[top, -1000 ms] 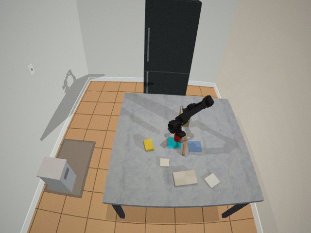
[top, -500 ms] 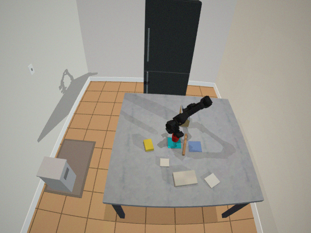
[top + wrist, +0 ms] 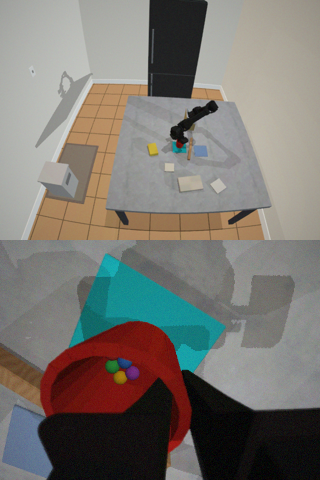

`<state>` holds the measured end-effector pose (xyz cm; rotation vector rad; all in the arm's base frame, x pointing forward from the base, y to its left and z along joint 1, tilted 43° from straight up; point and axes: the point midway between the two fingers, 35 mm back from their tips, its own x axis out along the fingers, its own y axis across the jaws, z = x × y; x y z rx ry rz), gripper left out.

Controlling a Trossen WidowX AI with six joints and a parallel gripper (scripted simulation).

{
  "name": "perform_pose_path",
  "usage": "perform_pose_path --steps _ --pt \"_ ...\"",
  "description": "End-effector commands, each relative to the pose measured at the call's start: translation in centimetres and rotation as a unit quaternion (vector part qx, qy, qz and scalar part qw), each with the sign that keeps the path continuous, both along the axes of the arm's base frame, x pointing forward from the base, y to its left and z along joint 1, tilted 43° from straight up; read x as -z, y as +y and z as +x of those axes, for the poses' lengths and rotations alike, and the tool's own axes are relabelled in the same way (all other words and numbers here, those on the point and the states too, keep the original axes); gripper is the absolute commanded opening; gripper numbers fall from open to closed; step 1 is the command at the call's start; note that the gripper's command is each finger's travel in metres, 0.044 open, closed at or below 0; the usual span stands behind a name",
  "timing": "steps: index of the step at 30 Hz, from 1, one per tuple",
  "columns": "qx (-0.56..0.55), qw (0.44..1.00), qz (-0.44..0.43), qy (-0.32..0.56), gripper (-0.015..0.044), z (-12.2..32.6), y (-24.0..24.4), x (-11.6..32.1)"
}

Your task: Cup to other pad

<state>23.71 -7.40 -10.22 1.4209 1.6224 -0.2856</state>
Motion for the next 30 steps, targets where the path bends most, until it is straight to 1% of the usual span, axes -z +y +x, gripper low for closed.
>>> perform_pose_path --steps 1,21,26,30 --pt "0.002 1.000 0.006 0.003 0.0000 -0.19 0.73 0.58" --pt "-0.001 1.000 0.001 0.001 0.0000 0.02 0.90 0.95" --pt "-0.001 1.000 0.001 0.001 0.0128 0.02 0.90 0.95" --pt "-0.001 1.000 0.001 0.001 0.0128 0.02 0.90 0.95"
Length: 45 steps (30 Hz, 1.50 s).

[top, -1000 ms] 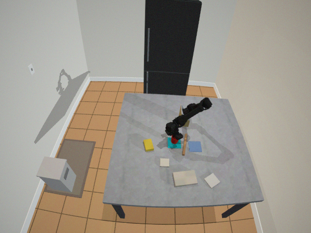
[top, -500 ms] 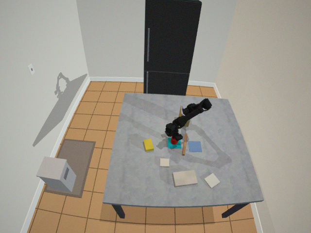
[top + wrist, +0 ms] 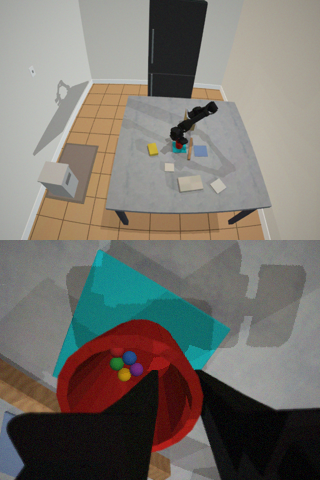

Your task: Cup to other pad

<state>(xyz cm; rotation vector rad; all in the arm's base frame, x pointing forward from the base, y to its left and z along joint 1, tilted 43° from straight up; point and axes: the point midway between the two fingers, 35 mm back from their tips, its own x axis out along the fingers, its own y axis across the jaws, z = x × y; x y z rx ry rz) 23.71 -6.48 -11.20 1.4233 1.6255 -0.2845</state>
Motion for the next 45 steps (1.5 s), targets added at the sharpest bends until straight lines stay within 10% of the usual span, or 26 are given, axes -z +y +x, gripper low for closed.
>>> perform_pose_path --steps 1,36,45 --pt "0.000 1.000 0.000 0.000 0.0128 0.0 0.0 0.0" --pt "0.002 1.000 0.003 0.002 0.0128 -0.9 -3.0 -3.8" --pt "0.005 1.000 0.007 0.004 0.0364 -0.9 -2.8 -3.5"
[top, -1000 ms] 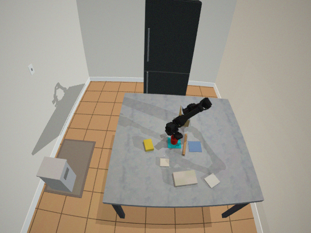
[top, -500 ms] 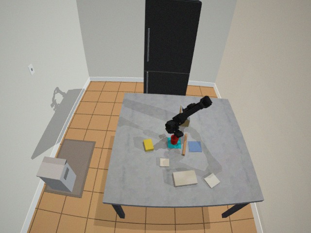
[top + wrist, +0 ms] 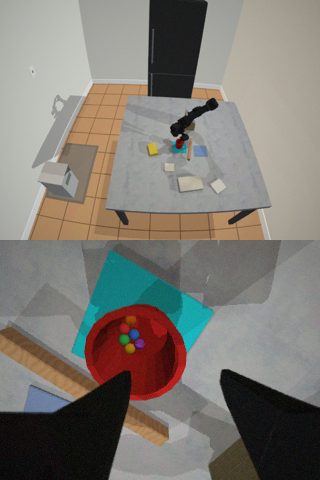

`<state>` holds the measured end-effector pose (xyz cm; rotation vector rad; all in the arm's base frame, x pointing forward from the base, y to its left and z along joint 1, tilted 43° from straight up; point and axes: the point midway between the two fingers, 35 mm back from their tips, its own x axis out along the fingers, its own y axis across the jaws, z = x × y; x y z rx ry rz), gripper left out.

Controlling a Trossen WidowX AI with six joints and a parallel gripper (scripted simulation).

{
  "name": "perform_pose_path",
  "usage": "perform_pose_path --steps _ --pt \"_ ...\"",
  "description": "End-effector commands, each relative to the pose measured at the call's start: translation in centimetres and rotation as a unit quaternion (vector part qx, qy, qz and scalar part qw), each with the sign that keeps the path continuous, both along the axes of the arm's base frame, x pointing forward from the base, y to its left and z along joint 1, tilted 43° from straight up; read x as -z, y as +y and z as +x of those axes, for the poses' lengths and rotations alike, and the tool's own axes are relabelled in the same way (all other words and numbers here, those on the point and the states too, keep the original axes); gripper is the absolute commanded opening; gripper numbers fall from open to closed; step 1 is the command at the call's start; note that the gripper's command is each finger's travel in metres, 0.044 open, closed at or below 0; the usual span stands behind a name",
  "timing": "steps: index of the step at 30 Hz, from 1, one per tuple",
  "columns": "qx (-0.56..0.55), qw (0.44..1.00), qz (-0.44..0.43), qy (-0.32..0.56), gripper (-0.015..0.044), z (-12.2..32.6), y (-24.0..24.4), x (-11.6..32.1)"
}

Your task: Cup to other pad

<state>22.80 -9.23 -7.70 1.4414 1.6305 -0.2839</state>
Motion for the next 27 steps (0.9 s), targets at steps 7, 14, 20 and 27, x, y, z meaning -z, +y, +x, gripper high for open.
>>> perform_pose_path --steps 7,14,20,27 --pt "0.000 1.000 -0.003 0.000 0.0440 -0.1 -1.7 -1.7" --pt "-0.002 1.000 -0.005 0.000 0.0440 -0.7 -4.0 -4.5" --pt "0.002 1.000 -0.003 -0.001 0.0440 -0.8 -3.9 -4.5" --pt "0.002 1.000 -0.003 -0.001 0.0440 -0.8 -3.9 -4.5"
